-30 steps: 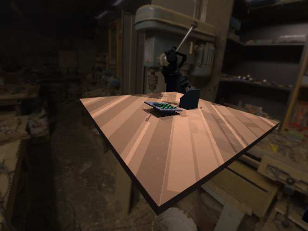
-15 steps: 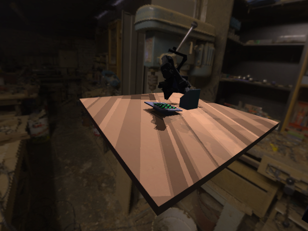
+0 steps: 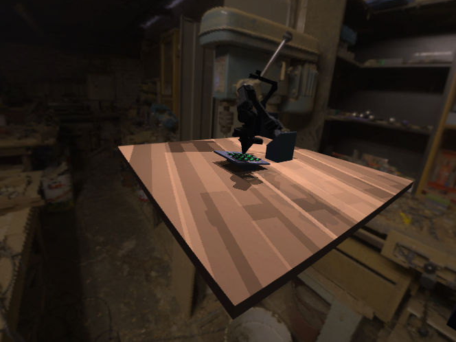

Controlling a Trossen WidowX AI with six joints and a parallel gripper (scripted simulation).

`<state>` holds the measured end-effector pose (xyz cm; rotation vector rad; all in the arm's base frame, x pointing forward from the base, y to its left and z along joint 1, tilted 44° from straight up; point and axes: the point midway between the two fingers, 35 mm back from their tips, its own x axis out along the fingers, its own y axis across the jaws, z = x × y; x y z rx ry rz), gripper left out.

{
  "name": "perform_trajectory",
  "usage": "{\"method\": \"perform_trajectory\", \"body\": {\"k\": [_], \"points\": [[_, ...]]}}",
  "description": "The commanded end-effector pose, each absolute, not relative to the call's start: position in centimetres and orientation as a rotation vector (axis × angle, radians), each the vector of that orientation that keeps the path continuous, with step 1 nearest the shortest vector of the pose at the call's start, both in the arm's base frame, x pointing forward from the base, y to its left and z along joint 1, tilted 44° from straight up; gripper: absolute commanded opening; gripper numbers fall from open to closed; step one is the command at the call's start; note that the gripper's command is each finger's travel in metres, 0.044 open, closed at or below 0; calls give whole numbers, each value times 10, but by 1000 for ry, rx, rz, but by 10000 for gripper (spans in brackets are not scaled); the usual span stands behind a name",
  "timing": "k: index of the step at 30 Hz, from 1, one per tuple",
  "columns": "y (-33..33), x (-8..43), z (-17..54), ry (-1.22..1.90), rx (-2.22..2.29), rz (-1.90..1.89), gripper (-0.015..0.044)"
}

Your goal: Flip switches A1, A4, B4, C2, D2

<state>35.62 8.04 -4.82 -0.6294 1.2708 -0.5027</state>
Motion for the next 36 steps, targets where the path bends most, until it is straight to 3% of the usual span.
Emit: {"method": "perform_trajectory", "body": {"k": [1, 36], "points": [[76, 357, -52, 1270, -639, -501, 0], [67, 360, -62, 1270, -639, -502, 0]]}}
